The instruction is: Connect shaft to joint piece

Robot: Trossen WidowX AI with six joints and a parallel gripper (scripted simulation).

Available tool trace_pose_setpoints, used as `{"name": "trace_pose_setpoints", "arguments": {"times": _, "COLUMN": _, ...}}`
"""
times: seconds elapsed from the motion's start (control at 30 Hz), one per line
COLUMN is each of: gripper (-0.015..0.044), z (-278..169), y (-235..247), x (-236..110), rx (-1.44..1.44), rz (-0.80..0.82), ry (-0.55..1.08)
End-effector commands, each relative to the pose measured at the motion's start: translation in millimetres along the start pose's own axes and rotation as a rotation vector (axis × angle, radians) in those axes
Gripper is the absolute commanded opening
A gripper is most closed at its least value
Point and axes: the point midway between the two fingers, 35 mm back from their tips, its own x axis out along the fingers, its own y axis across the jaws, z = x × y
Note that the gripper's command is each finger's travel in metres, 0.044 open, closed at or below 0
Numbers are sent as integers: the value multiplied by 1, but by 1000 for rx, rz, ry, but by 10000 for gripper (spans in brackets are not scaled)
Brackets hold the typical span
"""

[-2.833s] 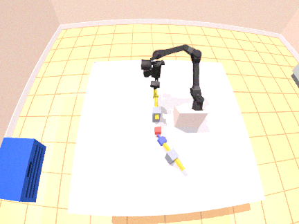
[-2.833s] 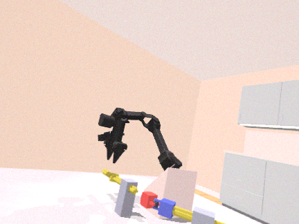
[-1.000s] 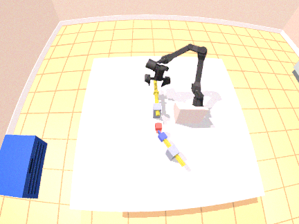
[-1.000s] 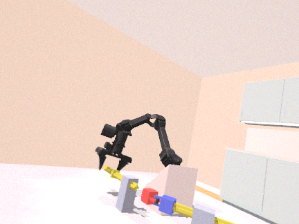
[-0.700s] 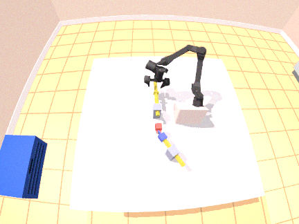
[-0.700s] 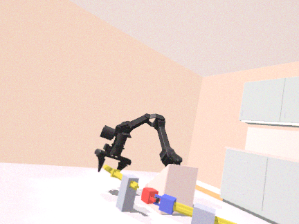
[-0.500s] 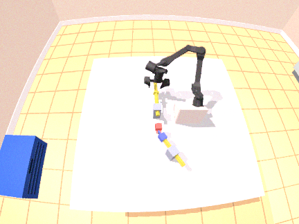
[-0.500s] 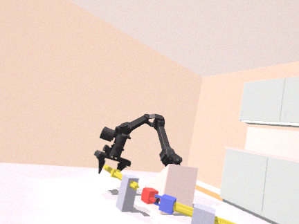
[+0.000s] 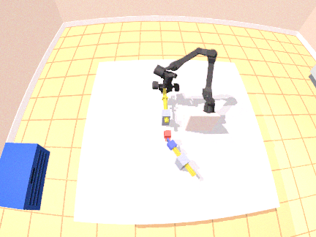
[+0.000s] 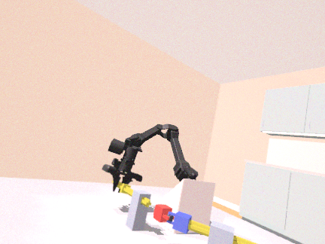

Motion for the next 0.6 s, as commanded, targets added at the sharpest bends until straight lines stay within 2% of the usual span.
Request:
{"name": "trace_pose_setpoints", "arguments": {"times": 0.0, "gripper": 102, "z": -1, "y": 0, "x": 1, "rx": -5, "rz": 2, "ry": 5}}
{"name": "trace_pose_setpoints", "arguments": {"times": 0.17, "gripper": 102, "z": -1, "y": 0, "x": 1, "rx": -5, "rz": 2, "ry": 5}}
{"name": "trace_pose_setpoints", "arguments": {"times": 0.33, "gripper": 69, "z": -1, "y": 0, "x": 1, "rx": -5, "rz": 2, "ry": 5}}
{"name": "trace_pose_setpoints", "arguments": {"times": 0.57, "gripper": 67, "z": 0, "y": 0, "x": 0, "rx": -1, "rz": 1, "ry": 1}}
